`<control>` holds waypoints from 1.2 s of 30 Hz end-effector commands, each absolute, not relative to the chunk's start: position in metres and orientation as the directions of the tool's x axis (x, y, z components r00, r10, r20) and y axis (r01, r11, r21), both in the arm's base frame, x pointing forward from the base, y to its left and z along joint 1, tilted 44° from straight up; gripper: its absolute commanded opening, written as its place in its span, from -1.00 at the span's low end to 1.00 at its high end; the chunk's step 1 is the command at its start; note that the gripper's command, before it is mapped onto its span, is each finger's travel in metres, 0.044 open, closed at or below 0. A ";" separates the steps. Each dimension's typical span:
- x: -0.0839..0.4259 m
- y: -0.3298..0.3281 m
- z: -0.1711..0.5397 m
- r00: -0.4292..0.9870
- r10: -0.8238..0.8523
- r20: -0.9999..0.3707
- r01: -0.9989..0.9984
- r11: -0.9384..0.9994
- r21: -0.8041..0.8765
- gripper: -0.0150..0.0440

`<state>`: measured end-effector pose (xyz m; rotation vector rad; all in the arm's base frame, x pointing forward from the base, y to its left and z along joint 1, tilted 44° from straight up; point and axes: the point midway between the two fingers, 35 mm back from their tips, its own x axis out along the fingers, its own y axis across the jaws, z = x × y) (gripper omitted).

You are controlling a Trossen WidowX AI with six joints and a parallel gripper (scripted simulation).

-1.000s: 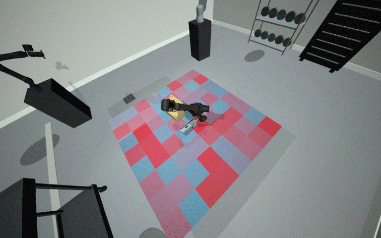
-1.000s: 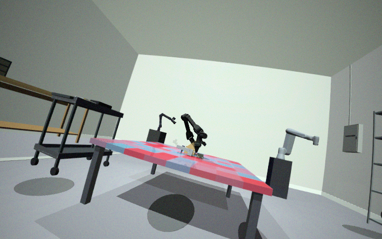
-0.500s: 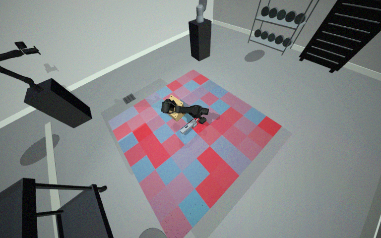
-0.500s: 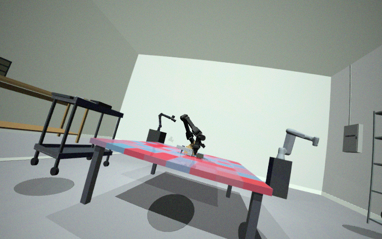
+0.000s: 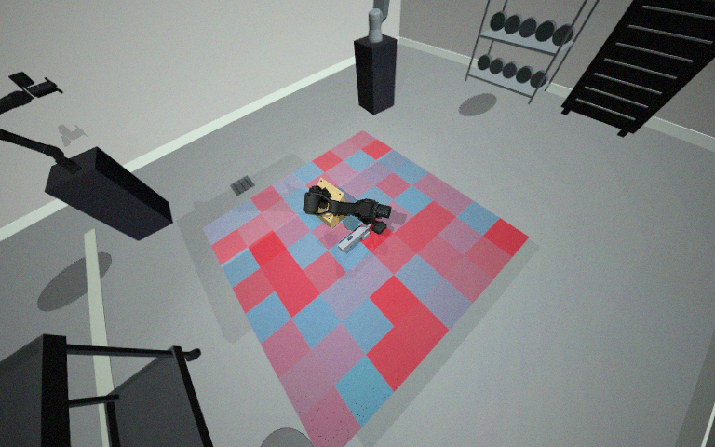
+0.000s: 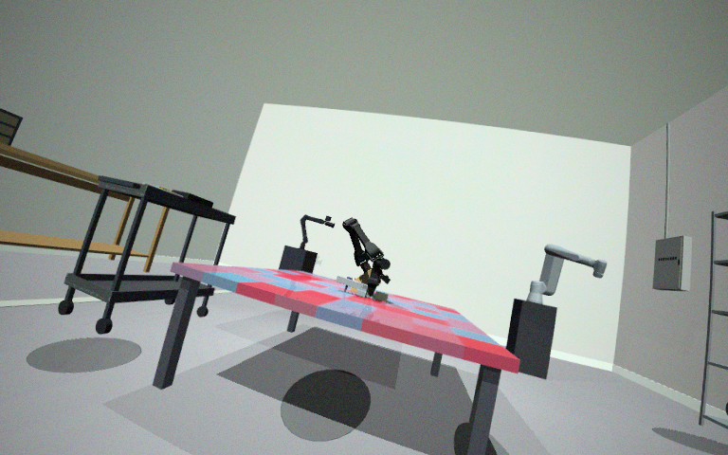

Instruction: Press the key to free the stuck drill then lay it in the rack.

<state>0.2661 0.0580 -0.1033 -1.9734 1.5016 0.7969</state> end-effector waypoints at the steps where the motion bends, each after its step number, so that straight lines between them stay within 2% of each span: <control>1: 0.266 0.058 -0.103 0.208 -0.656 -0.726 -0.969 -0.240 -0.060 0.29; 8: 0.266 0.058 -0.103 0.208 -0.656 -0.726 -0.969 -0.240 -0.060 -0.33; 14: 0.266 0.058 -0.103 0.208 -0.656 -0.726 -0.969 -0.240 -0.060 -0.47; 36: 0.262 0.075 -0.124 0.205 -0.661 -0.722 -0.968 -0.246 -0.050 -0.49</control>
